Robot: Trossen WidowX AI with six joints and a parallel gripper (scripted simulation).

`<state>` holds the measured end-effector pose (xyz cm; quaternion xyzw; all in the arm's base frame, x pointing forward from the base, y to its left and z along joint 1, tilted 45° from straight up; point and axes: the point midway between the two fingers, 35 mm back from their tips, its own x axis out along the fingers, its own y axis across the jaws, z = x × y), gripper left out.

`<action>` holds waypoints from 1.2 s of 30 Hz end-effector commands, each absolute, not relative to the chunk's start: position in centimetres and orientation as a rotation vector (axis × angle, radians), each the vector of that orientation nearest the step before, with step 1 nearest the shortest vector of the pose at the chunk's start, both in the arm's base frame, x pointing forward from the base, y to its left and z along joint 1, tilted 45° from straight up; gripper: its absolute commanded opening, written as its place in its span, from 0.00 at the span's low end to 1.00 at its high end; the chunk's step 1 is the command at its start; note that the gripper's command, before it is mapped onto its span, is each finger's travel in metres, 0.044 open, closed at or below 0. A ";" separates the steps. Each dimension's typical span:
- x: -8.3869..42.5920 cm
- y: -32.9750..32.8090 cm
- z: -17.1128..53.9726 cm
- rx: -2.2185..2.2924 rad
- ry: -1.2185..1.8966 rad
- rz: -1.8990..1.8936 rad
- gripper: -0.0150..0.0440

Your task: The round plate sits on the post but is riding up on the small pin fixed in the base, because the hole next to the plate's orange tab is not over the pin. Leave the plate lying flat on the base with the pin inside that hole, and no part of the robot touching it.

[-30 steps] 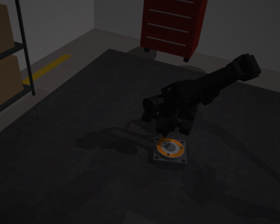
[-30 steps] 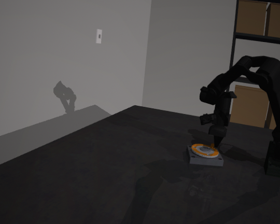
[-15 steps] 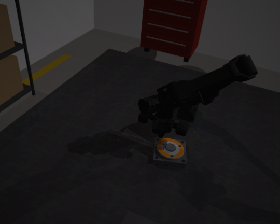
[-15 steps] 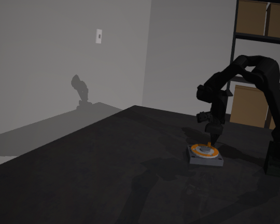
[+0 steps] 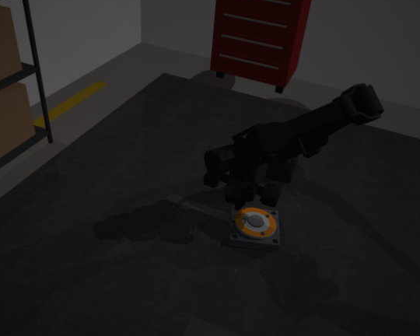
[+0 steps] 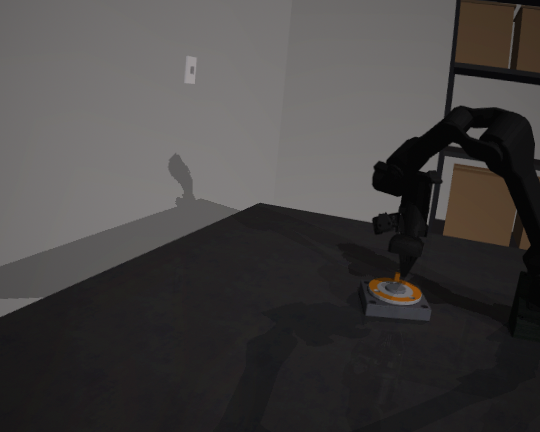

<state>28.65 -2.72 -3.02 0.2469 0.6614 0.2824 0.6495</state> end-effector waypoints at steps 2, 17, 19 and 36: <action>29.1 -2.6 -3.0 0.565 1.502 0.642 0.25; 29.7 -4.3 -1.4 0.564 1.502 0.641 0.25; 29.6 -5.0 -0.5 0.564 1.502 0.641 0.25; 29.7 -4.9 -0.6 0.571 1.501 0.639 0.25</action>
